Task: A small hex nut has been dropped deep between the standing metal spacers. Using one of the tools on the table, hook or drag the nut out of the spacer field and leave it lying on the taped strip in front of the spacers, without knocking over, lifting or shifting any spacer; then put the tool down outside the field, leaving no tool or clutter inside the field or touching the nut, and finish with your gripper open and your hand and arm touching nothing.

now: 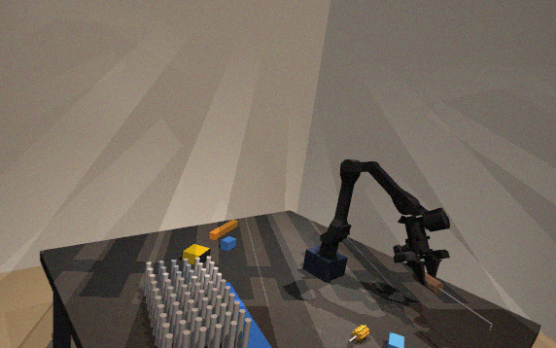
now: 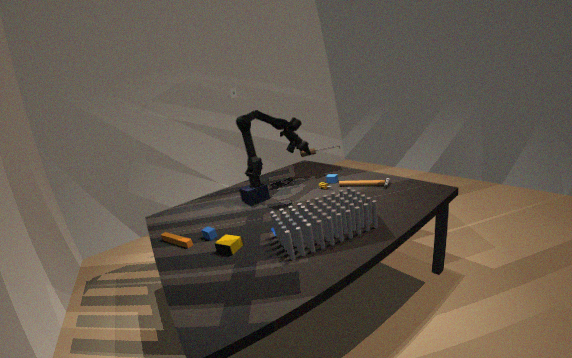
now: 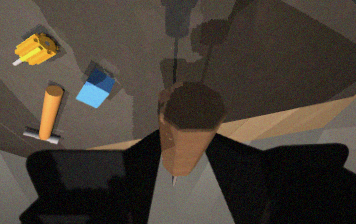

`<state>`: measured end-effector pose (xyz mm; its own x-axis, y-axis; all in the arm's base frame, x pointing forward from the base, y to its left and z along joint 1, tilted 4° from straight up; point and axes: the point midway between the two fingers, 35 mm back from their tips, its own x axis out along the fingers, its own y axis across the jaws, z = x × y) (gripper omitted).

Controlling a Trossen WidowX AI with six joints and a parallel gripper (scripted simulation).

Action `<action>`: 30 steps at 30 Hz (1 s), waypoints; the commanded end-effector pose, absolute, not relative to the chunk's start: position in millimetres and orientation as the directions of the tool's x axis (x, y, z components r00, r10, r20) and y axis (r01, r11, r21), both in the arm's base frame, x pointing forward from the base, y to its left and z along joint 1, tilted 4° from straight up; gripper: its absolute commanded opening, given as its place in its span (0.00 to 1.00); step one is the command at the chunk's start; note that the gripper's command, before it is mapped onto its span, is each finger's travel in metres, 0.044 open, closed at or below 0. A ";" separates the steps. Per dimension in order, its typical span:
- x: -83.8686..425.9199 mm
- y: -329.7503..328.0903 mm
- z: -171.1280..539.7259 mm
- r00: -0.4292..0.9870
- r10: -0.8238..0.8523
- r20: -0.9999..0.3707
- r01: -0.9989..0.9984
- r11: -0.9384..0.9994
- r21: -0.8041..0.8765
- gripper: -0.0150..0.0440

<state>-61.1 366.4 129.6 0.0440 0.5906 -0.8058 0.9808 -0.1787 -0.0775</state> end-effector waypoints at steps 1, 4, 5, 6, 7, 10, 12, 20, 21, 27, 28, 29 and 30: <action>-62.0 367.9 125.5 0.043 0.593 -0.804 0.981 -0.177 -0.078 0.25; -62.4 368.9 122.3 0.043 0.593 -0.804 0.981 -0.177 -0.078 0.25; -62.5 369.2 121.2 0.043 0.593 -0.804 0.981 -0.177 -0.078 0.25; -62.7 369.5 120.1 0.043 0.593 -0.804 0.981 -0.177 -0.078 0.25; -62.8 369.8 119.1 0.043 0.593 -0.804 0.981 -0.177 -0.078 0.25; -63.2 370.7 115.8 0.043 0.593 -0.804 0.981 -0.177 -0.078 0.25; -63.5 371.2 113.7 0.043 0.593 -0.804 0.981 -0.177 -0.078 0.25; -64.5 373.3 105.0 0.043 0.593 -0.804 0.981 -0.177 -0.078 0.25; -64.6 373.5 103.9 0.043 0.593 -0.804 0.981 -0.177 -0.078 0.25; -65.3 374.8 97.4 0.042 0.593 -0.804 0.981 -0.177 -0.078 0.25; -65.4 375.0 96.4 0.042 0.593 -0.804 0.981 -0.177 -0.078 0.25; -65.5 375.2 95.3 0.042 0.593 -0.804 0.981 -0.177 -0.078 0.25; -65.6 375.4 94.2 0.042 0.593 -0.804 0.981 -0.177 -0.078 0.25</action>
<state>-65.6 374.6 97.2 0.0404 0.5906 -0.8060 0.9819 -0.1727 -0.0773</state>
